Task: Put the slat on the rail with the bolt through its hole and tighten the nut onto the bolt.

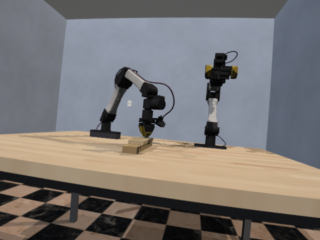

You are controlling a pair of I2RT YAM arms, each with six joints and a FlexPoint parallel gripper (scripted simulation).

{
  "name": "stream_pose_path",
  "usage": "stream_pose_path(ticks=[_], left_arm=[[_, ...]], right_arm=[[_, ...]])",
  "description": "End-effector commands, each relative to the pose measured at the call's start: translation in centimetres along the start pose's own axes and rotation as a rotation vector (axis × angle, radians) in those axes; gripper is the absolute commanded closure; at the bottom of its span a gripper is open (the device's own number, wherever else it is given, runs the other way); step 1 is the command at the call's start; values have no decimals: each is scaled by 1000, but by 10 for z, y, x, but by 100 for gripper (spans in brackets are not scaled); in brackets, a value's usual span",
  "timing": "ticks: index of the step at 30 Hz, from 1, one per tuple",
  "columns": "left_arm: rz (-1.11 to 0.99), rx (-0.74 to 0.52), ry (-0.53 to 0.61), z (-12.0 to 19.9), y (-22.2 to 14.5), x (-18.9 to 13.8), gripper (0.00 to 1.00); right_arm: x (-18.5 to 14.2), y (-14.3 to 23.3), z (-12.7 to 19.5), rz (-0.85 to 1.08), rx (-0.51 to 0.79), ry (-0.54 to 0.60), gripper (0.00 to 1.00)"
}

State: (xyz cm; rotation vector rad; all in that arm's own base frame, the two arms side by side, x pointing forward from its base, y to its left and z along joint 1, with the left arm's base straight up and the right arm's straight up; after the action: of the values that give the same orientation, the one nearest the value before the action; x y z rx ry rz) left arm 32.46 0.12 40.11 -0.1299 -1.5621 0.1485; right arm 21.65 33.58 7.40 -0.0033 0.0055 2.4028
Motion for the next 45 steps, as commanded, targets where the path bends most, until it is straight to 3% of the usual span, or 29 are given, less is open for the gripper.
stream_pose_path(ticks=[1, 36, 45], left_arm=[[-1, -6, -19, 2, -2, 6, 0], [-1, -6, -19, 2, -2, 6, 0], [-1, -6, -19, 2, -2, 6, 0]], right_arm=[[0, -2, -4, 3, -9, -12, 64], [0, -2, -12, 3, -9, -12, 64], [1, -4, 1, 2, -30, -6, 76]])
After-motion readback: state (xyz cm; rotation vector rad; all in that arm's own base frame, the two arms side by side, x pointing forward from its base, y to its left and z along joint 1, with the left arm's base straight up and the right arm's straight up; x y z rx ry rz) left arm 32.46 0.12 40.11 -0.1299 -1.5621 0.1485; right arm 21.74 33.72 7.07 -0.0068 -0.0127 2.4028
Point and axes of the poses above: on each arm, the point where the finger pads meet when closed, its own z axis back along the fingers, its own y axis across the jaws, x = y × z, the point moved 5 cm from there along z, back along the fingers, and after that the axes turned 10 degrees about z, right-handed, at the moved point
